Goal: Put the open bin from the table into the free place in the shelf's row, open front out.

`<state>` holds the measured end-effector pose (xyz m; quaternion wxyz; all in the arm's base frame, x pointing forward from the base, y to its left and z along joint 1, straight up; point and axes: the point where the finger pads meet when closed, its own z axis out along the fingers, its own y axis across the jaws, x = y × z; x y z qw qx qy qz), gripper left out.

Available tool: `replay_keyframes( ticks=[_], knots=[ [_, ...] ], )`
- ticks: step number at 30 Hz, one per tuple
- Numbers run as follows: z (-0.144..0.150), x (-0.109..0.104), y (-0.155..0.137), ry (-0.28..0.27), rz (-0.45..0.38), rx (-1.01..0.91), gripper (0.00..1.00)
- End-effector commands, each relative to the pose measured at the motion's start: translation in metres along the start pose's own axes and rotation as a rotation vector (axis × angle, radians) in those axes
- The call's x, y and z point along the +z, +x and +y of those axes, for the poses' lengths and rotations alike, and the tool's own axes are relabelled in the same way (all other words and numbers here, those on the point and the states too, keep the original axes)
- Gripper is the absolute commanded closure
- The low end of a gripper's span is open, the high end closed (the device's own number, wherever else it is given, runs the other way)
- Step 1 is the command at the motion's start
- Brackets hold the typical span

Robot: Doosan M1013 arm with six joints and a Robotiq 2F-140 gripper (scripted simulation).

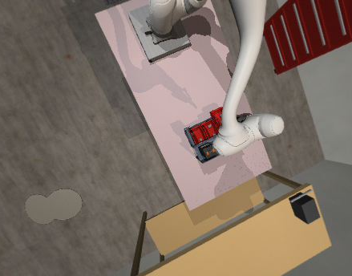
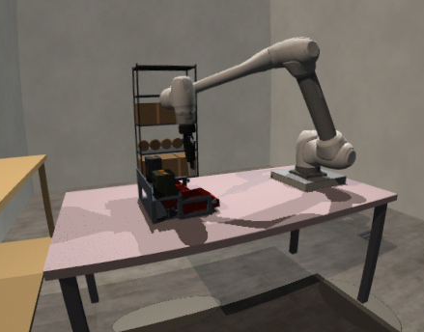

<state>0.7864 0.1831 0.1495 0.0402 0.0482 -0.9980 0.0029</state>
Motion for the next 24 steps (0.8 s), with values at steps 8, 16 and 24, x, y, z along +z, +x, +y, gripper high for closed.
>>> replay_keyframes(
  ticks=[8,16,24],
  knots=[
    [0.001,0.0,0.001,0.0,-0.001,0.013,1.0],
    [0.013,0.007,0.024,-0.001,-0.019,0.341,1.0],
    [0.024,0.014,0.049,-0.01,-0.037,0.668,1.0]
  ],
)
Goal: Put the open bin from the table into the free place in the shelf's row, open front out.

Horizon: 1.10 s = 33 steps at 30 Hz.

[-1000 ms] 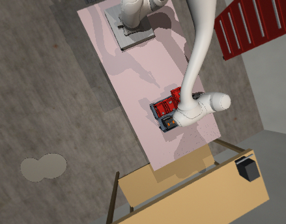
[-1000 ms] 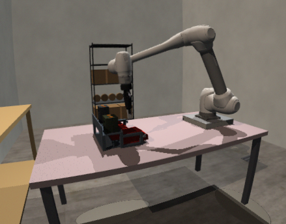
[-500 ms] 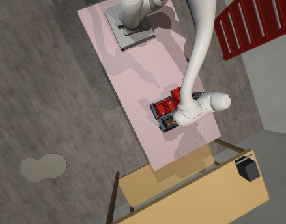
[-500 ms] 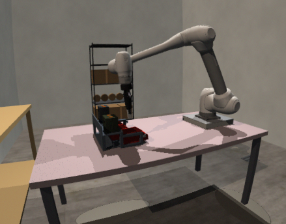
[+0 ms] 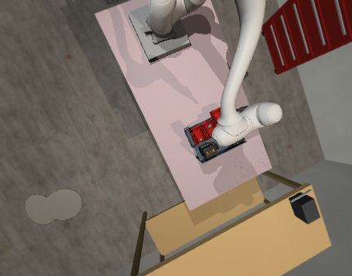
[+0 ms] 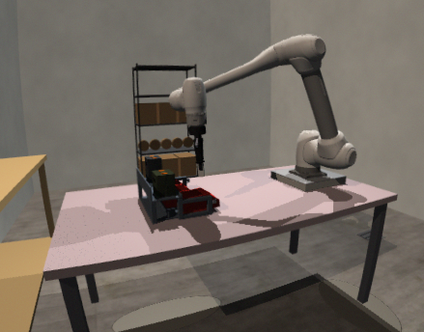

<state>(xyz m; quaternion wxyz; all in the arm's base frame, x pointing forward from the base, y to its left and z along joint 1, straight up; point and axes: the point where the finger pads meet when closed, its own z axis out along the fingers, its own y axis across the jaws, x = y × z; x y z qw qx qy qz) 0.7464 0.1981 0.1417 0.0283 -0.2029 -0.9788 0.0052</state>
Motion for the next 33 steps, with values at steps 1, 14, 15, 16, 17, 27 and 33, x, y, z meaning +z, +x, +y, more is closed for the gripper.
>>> replay_keyframes(
  ticks=[1,14,15,16,17,27,33],
  knots=[
    [-0.001,0.003,0.015,0.001,-0.02,0.191,1.0],
    [-0.008,0.015,0.058,-0.026,-0.039,0.703,1.0],
    [-0.008,0.015,0.058,-0.026,-0.039,0.703,1.0],
    [-0.009,0.017,0.064,-0.031,-0.04,0.779,1.0],
    [-0.01,0.019,0.07,-0.036,-0.042,0.847,1.0],
    [-0.014,0.024,0.089,-0.053,-0.044,1.065,1.0],
    [-0.014,0.024,0.089,-0.053,-0.044,1.065,1.0]
  ],
)
